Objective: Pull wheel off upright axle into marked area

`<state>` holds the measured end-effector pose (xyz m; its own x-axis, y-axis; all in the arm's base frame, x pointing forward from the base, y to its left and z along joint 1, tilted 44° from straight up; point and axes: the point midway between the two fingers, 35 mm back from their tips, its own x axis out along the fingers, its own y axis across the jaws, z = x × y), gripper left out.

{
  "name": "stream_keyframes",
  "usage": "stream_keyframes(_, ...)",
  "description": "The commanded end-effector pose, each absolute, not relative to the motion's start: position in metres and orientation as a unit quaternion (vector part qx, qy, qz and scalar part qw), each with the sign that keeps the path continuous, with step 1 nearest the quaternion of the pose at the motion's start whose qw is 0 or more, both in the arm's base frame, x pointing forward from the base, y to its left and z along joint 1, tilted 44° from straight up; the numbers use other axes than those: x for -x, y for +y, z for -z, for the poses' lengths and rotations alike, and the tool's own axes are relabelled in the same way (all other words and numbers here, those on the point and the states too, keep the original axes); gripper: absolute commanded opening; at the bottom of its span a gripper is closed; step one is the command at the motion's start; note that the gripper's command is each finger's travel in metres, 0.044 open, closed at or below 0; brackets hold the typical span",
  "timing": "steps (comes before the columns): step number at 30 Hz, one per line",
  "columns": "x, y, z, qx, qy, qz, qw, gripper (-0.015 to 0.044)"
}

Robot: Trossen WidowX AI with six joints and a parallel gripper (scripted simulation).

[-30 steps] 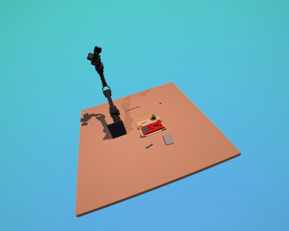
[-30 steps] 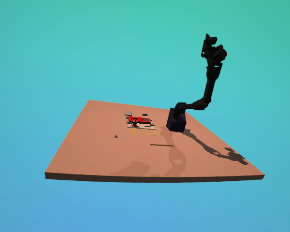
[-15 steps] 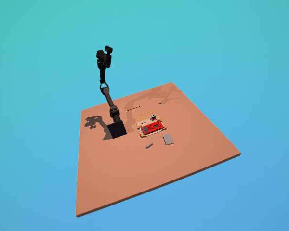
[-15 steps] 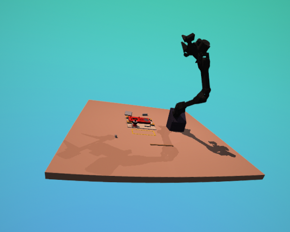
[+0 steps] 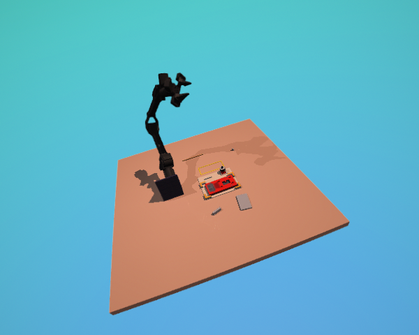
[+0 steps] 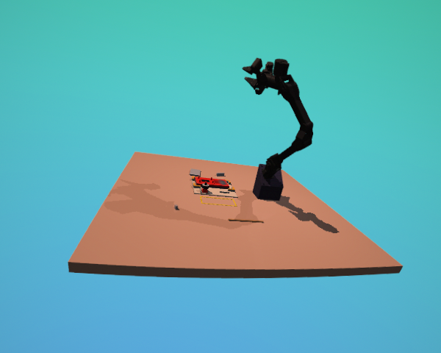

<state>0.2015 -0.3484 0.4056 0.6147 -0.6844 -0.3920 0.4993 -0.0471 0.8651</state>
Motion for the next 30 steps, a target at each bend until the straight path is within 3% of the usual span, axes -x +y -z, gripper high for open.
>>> stream_keyframes(1,-0.232,-0.345,-0.369,-0.615,-0.022,0.412,0.672,0.03)
stream_keyframes(18,-0.328,-0.291,-0.252,-0.687,0.171,0.354,0.61,0.03)
stream_keyframes(30,-0.378,-0.201,-0.148,-0.721,0.362,0.301,0.509,0.03)
